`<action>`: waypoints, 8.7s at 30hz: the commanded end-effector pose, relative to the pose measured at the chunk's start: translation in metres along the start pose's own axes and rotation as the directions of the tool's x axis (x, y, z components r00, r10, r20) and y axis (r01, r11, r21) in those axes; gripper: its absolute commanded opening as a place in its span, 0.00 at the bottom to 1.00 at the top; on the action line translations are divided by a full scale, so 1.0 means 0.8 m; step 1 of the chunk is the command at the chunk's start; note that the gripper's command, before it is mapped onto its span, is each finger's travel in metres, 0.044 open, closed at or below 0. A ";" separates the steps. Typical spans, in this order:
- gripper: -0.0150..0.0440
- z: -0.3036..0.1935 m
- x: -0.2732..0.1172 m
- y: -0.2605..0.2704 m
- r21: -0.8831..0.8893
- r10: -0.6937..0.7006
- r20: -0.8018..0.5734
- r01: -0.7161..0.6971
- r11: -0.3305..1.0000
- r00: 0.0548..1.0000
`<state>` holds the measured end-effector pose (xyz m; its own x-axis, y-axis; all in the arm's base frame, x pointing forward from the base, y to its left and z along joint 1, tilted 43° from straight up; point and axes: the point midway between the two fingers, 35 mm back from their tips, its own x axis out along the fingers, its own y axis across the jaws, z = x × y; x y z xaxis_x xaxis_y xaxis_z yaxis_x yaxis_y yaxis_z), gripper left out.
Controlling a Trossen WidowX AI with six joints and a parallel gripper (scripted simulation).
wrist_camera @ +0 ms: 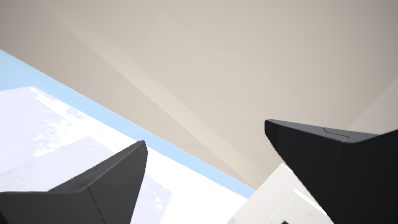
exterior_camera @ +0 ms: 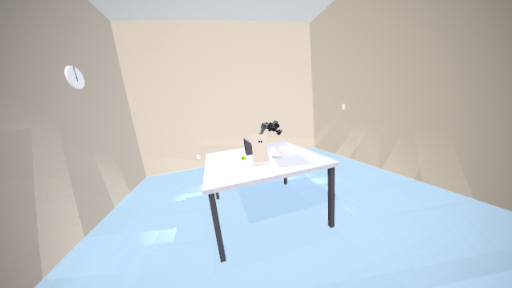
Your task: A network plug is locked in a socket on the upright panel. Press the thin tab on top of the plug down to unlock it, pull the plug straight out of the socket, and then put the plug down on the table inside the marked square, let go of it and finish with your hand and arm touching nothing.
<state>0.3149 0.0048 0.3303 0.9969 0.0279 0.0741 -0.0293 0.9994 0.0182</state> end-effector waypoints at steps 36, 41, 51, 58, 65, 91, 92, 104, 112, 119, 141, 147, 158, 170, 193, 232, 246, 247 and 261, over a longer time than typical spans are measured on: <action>0.52 -0.158 0.022 -0.071 0.925 -0.042 -0.044 0.056 0.377 0.998; 0.52 -0.178 0.015 -0.080 0.976 -0.048 -0.050 0.059 0.211 0.998; 0.52 -0.213 -0.006 -0.094 0.989 -0.060 -0.063 0.054 -0.135 0.996; 0.52 -0.234 -0.025 -0.101 0.928 -0.068 -0.071 0.041 -0.371 0.995; 0.52 -0.251 -0.045 -0.105 0.811 -0.076 -0.080 0.020 -0.585 0.994; 0.52 -0.274 0.008 -0.126 0.710 -0.082 -0.087 0.005 -0.704 0.993; 0.52 -0.275 0.010 -0.126 0.710 -0.082 -0.087 0.005 -0.704 0.993; 0.52 -0.278 0.024 -0.130 0.711 -0.082 -0.082 0.001 -0.703 0.993; 0.52 -0.281 0.038 -0.135 0.711 -0.082 -0.077 -0.003 -0.703 0.994; 0.52 -0.284 0.050 -0.138 0.712 -0.082 -0.072 -0.006 -0.703 0.994; 0.50 -0.294 0.080 -0.146 0.712 -0.083 -0.060 -0.015 -0.702 0.995; 0.43 -0.294 0.080 -0.146 0.712 -0.083 -0.060 -0.015 -0.702 0.995; 0.30 -0.294 0.080 -0.146 0.712 -0.083 -0.060 -0.015 -0.702 0.995; 0.25 -0.293 0.078 -0.146 0.712 -0.083 -0.061 -0.014 -0.702 0.995; 0.25 -0.288 0.062 -0.142 0.712 -0.082 -0.069 -0.009 -0.703 0.994; 0.25 -0.282 0.035 -0.135 0.711 -0.082 -0.083 0.001 -0.704 0.993; 0.25 -0.280 0.025 -0.132 0.710 -0.082 -0.087 0.004 -0.704 0.993; 0.25 -0.280 0.024 -0.132 0.710 -0.082 -0.087 0.004 -0.704 0.993; 0.25 -0.277 0.014 -0.129 0.710 -0.082 -0.090 0.007 -0.704 0.993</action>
<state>0.3487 -0.0953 0.1079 0.9983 -0.0562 -0.0164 -0.0292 -0.7208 0.6925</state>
